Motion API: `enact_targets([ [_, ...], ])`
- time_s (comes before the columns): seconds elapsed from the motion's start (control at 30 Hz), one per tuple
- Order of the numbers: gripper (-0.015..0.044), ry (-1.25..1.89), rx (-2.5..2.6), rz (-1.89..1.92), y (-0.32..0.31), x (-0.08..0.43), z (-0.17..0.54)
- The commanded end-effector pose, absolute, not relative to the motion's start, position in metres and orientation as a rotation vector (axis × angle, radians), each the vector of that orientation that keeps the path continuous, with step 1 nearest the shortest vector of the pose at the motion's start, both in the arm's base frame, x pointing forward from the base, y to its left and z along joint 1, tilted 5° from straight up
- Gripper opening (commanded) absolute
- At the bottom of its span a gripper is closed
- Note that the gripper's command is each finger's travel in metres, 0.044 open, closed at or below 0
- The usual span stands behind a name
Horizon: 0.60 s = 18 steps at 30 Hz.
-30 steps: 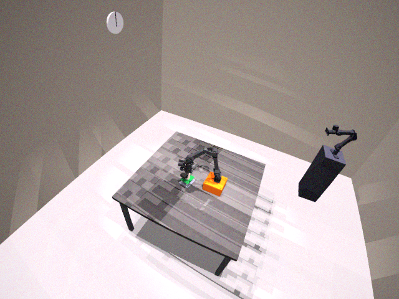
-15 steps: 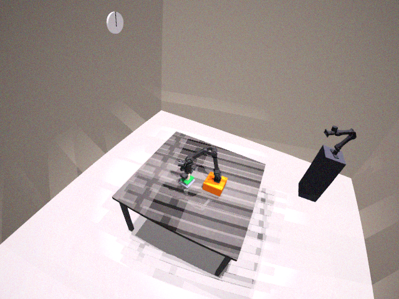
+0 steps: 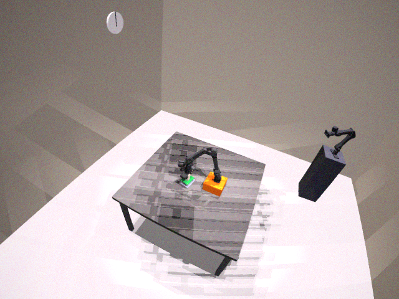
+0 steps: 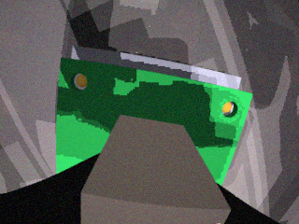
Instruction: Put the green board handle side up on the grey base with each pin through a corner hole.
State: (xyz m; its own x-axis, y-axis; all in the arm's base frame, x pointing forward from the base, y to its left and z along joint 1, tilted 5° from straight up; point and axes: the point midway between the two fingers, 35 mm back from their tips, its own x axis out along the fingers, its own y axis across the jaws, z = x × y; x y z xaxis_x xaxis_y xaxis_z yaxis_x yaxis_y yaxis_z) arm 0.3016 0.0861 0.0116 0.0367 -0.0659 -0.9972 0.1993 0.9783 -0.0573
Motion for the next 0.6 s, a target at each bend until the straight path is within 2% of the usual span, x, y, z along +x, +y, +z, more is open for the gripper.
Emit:
enact_targets([
  [0.0, 0.0079, 1.521, 0.107, -0.204, 0.086, 0.302, 0.012],
  [0.43, 0.0420, 1.521, 0.107, -0.204, 0.086, 0.302, 0.013],
  [0.47, 0.0440, 1.521, 0.108, -0.204, 0.087, 0.302, 0.016],
  [0.57, 0.0440, 1.521, 0.108, -0.204, 0.088, 0.302, 0.035],
])
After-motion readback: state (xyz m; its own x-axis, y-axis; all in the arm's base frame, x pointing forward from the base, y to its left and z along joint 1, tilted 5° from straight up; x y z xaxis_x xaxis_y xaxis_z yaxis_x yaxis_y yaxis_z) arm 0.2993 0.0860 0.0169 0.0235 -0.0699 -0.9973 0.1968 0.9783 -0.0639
